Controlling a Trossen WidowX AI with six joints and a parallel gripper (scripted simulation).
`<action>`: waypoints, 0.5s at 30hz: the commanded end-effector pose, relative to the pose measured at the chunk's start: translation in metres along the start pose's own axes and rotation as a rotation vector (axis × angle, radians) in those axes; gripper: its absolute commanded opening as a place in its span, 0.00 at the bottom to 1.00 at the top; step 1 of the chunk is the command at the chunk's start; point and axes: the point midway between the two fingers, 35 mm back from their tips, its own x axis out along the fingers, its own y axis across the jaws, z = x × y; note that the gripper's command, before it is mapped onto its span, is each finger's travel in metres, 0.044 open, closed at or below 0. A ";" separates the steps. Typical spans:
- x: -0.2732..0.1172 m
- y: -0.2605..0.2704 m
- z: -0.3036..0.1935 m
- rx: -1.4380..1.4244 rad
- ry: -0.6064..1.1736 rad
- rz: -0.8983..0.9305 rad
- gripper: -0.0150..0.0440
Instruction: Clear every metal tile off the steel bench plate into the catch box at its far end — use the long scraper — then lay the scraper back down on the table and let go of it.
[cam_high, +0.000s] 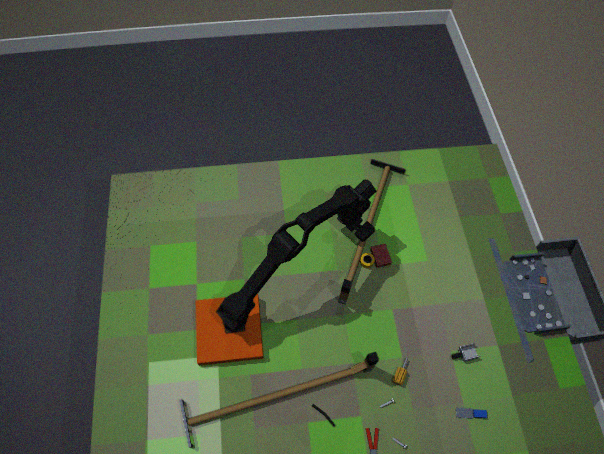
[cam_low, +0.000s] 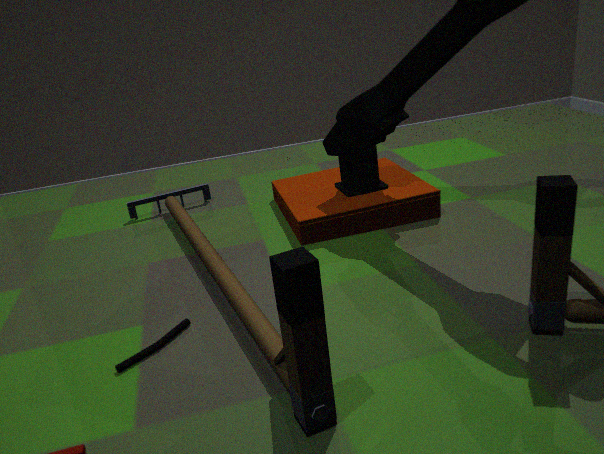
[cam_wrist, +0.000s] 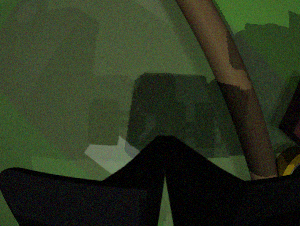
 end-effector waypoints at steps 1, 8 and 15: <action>0.010 -0.001 -0.003 0.007 0.003 -0.002 0.25; 0.027 -0.001 -0.008 0.009 0.011 -0.001 0.25; 0.030 -0.003 -0.007 0.009 0.008 -0.002 0.25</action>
